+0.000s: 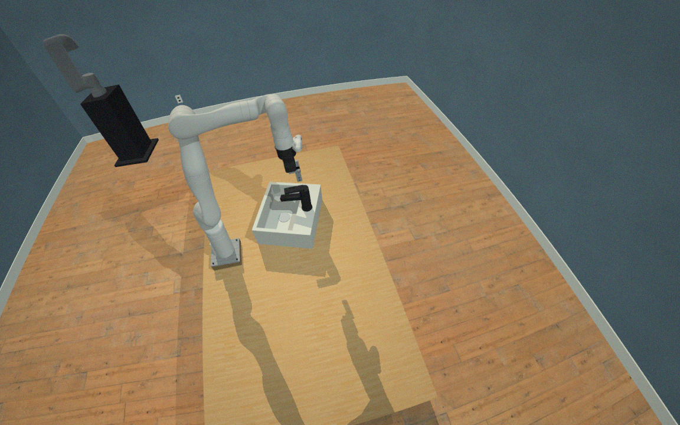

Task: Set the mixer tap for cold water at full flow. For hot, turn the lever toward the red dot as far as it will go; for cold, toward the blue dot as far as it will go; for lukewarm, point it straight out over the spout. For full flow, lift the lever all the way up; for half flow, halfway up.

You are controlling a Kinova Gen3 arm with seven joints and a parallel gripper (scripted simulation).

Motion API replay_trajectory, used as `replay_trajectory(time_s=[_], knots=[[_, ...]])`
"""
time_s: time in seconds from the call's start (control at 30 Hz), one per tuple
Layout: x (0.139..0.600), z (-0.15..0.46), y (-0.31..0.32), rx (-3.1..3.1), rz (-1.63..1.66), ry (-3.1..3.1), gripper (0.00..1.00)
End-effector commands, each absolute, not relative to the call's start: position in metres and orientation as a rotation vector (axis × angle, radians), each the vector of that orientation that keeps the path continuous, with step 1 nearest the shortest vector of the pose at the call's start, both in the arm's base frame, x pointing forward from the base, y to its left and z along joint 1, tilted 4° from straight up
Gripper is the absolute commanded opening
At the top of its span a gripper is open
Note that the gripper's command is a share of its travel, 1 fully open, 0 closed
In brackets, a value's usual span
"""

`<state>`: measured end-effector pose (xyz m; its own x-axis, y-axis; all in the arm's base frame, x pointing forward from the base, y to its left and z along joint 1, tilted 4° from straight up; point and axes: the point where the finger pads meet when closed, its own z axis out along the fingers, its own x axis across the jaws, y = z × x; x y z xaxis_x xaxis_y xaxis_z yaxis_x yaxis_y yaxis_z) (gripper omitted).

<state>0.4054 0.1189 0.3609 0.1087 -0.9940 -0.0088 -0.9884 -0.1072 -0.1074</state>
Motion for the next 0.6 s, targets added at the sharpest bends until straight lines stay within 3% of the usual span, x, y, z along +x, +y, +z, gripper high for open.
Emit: replay_trajectory(time_s=[0.0, 0.57], knots=[[0.405, 0.362, 0.119, -2.271, -0.1, 2.036, 1.0], [0.38, 0.352, 0.124, -2.283, -0.057, 2.036, 1.0]])
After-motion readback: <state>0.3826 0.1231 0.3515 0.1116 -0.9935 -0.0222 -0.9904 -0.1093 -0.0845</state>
